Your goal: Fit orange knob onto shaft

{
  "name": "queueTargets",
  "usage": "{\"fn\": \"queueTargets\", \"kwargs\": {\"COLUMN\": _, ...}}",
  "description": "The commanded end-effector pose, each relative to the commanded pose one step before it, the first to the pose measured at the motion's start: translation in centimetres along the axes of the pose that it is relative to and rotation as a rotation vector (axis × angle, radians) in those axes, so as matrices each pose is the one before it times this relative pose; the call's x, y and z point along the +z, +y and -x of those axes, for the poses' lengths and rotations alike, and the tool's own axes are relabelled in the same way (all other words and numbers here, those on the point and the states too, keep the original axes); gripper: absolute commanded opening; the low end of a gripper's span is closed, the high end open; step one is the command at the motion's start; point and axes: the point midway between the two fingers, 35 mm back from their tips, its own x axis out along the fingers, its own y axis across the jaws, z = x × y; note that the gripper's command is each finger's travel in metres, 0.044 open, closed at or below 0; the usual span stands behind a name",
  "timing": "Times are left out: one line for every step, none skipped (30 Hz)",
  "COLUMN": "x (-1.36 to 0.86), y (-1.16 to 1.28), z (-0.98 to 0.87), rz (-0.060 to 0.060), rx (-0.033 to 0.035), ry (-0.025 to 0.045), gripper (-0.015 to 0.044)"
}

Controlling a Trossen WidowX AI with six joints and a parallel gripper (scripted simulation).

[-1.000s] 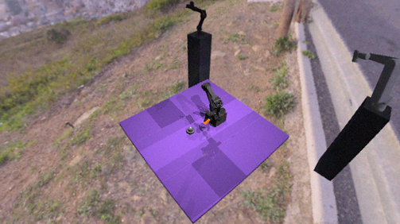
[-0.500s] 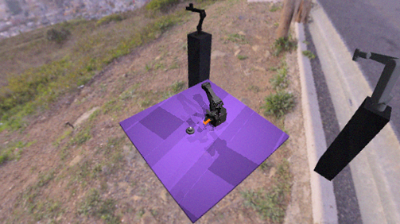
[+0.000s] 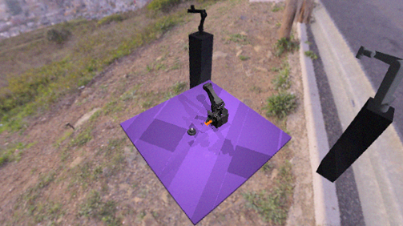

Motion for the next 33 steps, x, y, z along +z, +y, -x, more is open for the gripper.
{"fn": "queueTargets", "kwargs": {"x": 0.019, "y": -0.073, "z": 0.013, "rz": -0.0034, "rx": -0.00168, "ry": 0.00104, "gripper": 0.0}}
{"fn": "queueTargets", "kwargs": {"x": 0.0, "y": 0.0, "z": 0.0, "rz": 0.0, "rx": 0.0, "ry": 0.0, "gripper": 0.0}}
{"fn": "queueTargets", "kwargs": {"x": 0.0, "y": 0.0, "z": 0.0, "rz": 0.0, "rx": 0.0, "ry": 0.0, "gripper": 0.0}}
{"fn": "queueTargets", "kwargs": {"x": 0.0, "y": 0.0, "z": 0.0, "rz": 0.0, "rx": 0.0, "ry": 0.0, "gripper": 0.0}}
{"fn": "queueTargets", "kwargs": {"x": 0.0, "y": 0.0, "z": 0.0, "rz": 0.0, "rx": 0.0, "ry": 0.0, "gripper": 0.0}}
{"fn": "queueTargets", "kwargs": {"x": 0.0, "y": 0.0, "z": 0.0, "rz": 0.0, "rx": 0.0, "ry": 0.0, "gripper": 0.0}}
{"fn": "queueTargets", "kwargs": {"x": 0.0, "y": 0.0, "z": 0.0, "rz": 0.0, "rx": 0.0, "ry": 0.0, "gripper": 0.0}}
{"fn": "queueTargets", "kwargs": {"x": 0.0, "y": 0.0, "z": 0.0, "rz": 0.0, "rx": 0.0, "ry": 0.0, "gripper": 0.0}}
{"fn": "queueTargets", "kwargs": {"x": 0.0, "y": 0.0, "z": 0.0, "rz": 0.0, "rx": 0.0, "ry": 0.0, "gripper": 0.0}}
{"fn": "queueTargets", "kwargs": {"x": 0.0, "y": 0.0, "z": 0.0, "rz": 0.0, "rx": 0.0, "ry": 0.0, "gripper": 0.0}}
{"fn": "queueTargets", "kwargs": {"x": 0.0, "y": 0.0, "z": 0.0, "rz": 0.0, "rx": 0.0, "ry": 0.0, "gripper": 0.0}}
{"fn": "queueTargets", "kwargs": {"x": 0.0, "y": 0.0, "z": 0.0, "rz": 0.0, "rx": 0.0, "ry": 0.0, "gripper": 0.0}}
{"fn": "queueTargets", "kwargs": {"x": 0.0, "y": 0.0, "z": 0.0, "rz": 0.0, "rx": 0.0, "ry": 0.0, "gripper": 0.0}}
{"fn": "queueTargets", "kwargs": {"x": 0.0, "y": 0.0, "z": 0.0, "rz": 0.0, "rx": 0.0, "ry": 0.0, "gripper": 0.0}}
{"fn": "queueTargets", "kwargs": {"x": -0.003, "y": 0.002, "z": 0.001, "rz": -0.0003, "rx": -0.00219, "ry": -0.00012, "gripper": 0.0}}
{"fn": "queueTargets", "kwargs": {"x": -0.016, "y": 0.02, "z": -0.011, "rz": -0.0009, "rx": -0.00366, "ry": -0.00005, "gripper": 0.0}}
{"fn": "queueTargets", "kwargs": {"x": -0.053, "y": 0.091, "z": -0.066, "rz": -0.0023, "rx": -0.00223, "ry": 0.00027, "gripper": 0.0}}
{"fn": "queueTargets", "kwargs": {"x": -0.032, "y": 0.082, "z": -0.071, "rz": -0.0013, "rx": 0.00442, "ry": 0.00017, "gripper": 0.0}}
{"fn": "queueTargets", "kwargs": {"x": -0.017, "y": 0.068, "z": -0.067, "rz": -0.0008, "rx": 0.00673, "ry": 0.00001, "gripper": 0.0}}
{"fn": "queueTargets", "kwargs": {"x": -0.011, "y": 0.071, "z": -0.076, "rz": -0.0005, "rx": 0.00898, "ry": -0.00011, "gripper": 0.0}}
{"fn": "queueTargets", "kwargs": {"x": -0.008, "y": 0.088, "z": -0.101, "rz": -0.0005, "rx": 0.01281, "ry": -0.00019, "gripper": 0.0}}
{"fn": "queueTargets", "kwargs": {"x": -0.006, "y": 0.108, "z": -0.131, "rz": -0.0004, "rx": 0.01735, "ry": -0.00029, "gripper": 0.0}}
{"fn": "queueTargets", "kwargs": {"x": -0.005, "y": 0.127, "z": -0.161, "rz": -0.0004, "rx": 0.02197, "ry": -0.00031, "gripper": 0.0}}
{"fn": "queueTargets", "kwargs": {"x": -0.005, "y": 0.142, "z": -0.188, "rz": -0.0004, "rx": 0.02629, "ry": -0.00022, "gripper": 0.0}}
{"fn": "queueTargets", "kwargs": {"x": -0.007, "y": 0.145, "z": -0.202, "rz": -0.0004, "rx": 0.02869, "ry": -0.00005, "gripper": 0.0}}
{"fn": "queueTargets", "kwargs": {"x": -0.008, "y": 0.137, "z": -0.202, "rz": -0.0003, "rx": 0.02892, "ry": 0.0001, "gripper": 0.0}}
{"fn": "queueTargets", "kwargs": {"x": -0.009, "y": 0.127, "z": -0.198, "rz": -0.0003, "rx": 0.02836, "ry": 0.0002, "gripper": 0.0}}
{"fn": "queueTargets", "kwargs": {"x": -0.008, "y": 0.116, "z": -0.195, "rz": -0.0003, "rx": 0.02763, "ry": 0.00025, "gripper": 0.0}}
{"fn": "queueTargets", "kwargs": {"x": -0.008, "y": 0.107, "z": -0.192, "rz": -0.0003, "rx": 0.02694, "ry": 0.00026, "gripper": 0.0}}
{"fn": "queueTargets", "kwargs": {"x": -0.007, "y": 0.098, "z": -0.19, "rz": -0.0002, "rx": 0.02634, "ry": 0.00026, "gripper": 0.0}}
{"fn": "queueTargets", "kwargs": {"x": -0.006, "y": 0.09, "z": -0.189, "rz": -0.0002, "rx": 0.02579, "ry": 0.00025, "gripper": 0.0}}
{"fn": "queueTargets", "kwargs": {"x": -0.006, "y": 0.083, "z": -0.188, "rz": -0.0002, "rx": 0.02532, "ry": 0.00023, "gripper": 0.0}}
{"fn": "queueTargets", "kwargs": {"x": -0.005, "y": 0.077, "z": -0.188, "rz": -0.0002, "rx": 0.02496, "ry": 0.00022, "gripper": 0.0}}
